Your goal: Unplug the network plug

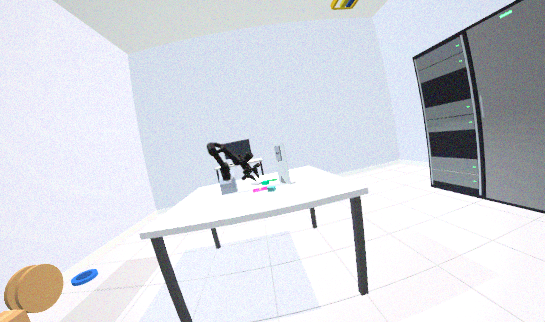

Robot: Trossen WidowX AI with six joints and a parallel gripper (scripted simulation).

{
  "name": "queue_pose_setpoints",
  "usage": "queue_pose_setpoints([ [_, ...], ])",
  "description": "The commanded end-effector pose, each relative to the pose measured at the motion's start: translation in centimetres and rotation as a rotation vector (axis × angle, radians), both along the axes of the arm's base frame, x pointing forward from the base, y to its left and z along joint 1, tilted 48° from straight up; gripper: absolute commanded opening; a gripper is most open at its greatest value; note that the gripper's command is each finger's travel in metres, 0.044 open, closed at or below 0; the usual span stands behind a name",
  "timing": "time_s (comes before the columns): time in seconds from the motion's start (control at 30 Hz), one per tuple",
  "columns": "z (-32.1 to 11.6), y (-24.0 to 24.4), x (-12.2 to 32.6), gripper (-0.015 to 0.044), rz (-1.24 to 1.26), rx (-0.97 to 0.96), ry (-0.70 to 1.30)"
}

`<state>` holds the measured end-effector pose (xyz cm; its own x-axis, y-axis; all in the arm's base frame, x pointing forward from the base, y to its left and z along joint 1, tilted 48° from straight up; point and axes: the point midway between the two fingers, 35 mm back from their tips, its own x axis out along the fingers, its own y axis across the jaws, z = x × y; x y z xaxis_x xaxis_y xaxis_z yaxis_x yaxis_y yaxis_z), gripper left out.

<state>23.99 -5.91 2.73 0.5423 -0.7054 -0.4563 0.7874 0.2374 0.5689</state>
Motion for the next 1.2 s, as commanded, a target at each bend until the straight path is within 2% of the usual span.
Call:
queue_pose_setpoints([
  [0.0,0.5,0.3,0.1,0.0156,-0.002,0.000,-0.014],
  [1.17,2.9,2.1,-0.5,0.0156,0.004,-0.015,-0.022],
])
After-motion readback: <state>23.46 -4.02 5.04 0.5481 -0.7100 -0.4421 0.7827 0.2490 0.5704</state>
